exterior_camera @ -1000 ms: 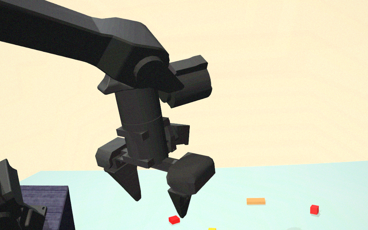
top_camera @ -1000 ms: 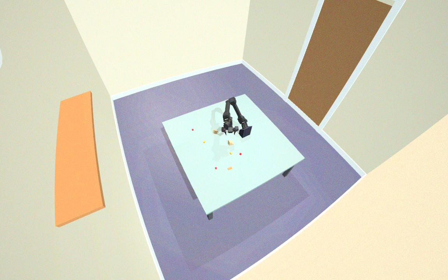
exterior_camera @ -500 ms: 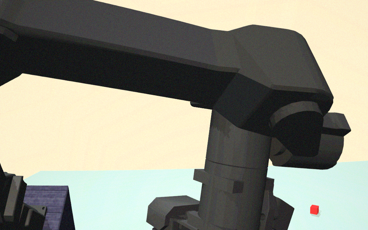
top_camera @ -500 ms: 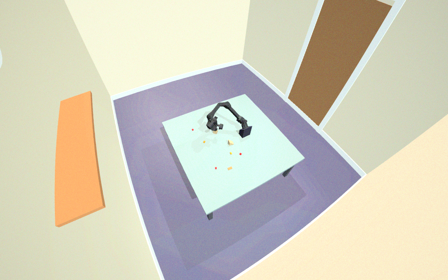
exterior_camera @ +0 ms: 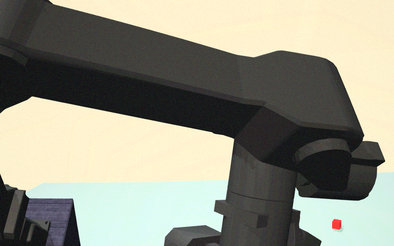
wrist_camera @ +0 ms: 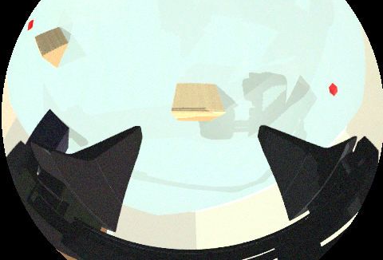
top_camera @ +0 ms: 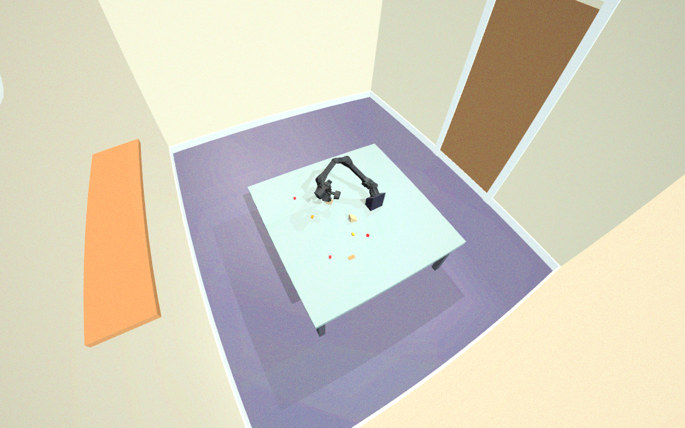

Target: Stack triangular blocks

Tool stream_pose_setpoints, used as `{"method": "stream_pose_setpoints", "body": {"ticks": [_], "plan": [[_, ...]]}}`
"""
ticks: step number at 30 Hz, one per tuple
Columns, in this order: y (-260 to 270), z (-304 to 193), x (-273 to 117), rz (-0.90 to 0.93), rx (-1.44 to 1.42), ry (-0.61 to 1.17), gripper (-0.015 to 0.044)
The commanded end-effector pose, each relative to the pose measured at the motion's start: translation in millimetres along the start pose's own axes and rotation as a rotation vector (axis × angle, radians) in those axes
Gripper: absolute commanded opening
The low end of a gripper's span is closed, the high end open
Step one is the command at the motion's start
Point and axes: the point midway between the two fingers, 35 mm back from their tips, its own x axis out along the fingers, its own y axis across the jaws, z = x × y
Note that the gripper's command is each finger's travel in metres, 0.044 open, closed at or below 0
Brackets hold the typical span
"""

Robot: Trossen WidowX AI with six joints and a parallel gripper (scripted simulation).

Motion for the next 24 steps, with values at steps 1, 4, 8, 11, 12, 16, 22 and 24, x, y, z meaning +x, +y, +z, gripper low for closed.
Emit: {"method": "stream_pose_setpoints", "body": {"ticks": [1, 4, 8, 11, 12, 16, 22, 24], "plan": [[1, 0, 7, -0.002, -0.009, 0.011, 0.044], [0, 1, 12, -0.002, -0.007, 0.015, 0.044], [0, 2, 18, -0.002, -0.005, 0.02, 0.044], [0, 2, 23, -0.002, -0.003, 0.025, 0.044], [0, 2, 25, -0.002, -0.002, 0.026, 0.044], [-1, 3, 31, -0.001, 0.0, 0.032, 0.044], [-1, 3, 41, -0.001, 0.004, 0.042, 0.044], [-1, 3, 45, 0.0, 0.005, 0.045, 0.044]]}}
